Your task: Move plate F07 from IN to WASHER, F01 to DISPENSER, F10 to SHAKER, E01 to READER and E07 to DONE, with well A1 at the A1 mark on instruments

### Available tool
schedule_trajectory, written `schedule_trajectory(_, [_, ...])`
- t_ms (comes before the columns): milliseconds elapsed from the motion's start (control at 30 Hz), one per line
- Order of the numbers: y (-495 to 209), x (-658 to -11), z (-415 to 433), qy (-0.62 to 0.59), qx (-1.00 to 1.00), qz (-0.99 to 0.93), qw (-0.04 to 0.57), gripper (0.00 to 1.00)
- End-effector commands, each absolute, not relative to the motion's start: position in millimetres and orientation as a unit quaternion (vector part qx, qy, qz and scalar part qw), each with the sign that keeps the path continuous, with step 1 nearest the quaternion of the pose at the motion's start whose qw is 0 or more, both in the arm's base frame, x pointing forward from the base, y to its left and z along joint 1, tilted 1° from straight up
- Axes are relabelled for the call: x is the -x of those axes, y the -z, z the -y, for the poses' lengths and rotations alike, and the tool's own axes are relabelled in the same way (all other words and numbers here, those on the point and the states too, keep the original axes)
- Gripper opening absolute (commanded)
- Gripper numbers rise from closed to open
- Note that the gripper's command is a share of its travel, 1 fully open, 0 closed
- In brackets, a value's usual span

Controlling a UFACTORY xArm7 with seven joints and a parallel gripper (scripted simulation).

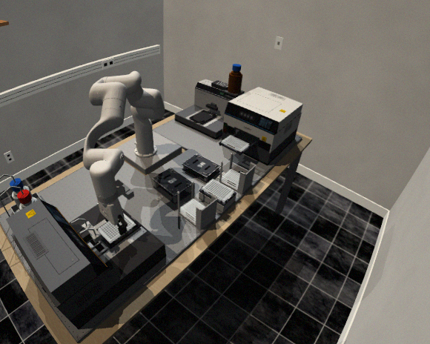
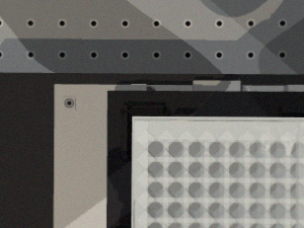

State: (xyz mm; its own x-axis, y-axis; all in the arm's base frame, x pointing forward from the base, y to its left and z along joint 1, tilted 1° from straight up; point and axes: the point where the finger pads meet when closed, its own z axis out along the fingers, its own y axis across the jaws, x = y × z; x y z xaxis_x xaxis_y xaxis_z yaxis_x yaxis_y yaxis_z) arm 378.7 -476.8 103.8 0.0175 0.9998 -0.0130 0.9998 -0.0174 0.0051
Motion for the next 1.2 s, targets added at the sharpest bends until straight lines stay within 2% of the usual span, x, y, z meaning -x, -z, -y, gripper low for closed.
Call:
schedule_trajectory(0, [-104.7,-379.6,477.9,0.003,-0.713,-0.701,0.009,1.0])
schedule_trajectory(800, [-102.1,-379.6,477.9,0.003,-0.713,-0.701,0.009,1.0])
schedule_trajectory(833, [-102.1,-379.6,477.9,0.003,-0.713,-0.701,0.009,0.0])
schedule_trajectory(1167, [-102.1,-379.6,477.9,0.003,-0.713,-0.701,0.009,0.0])
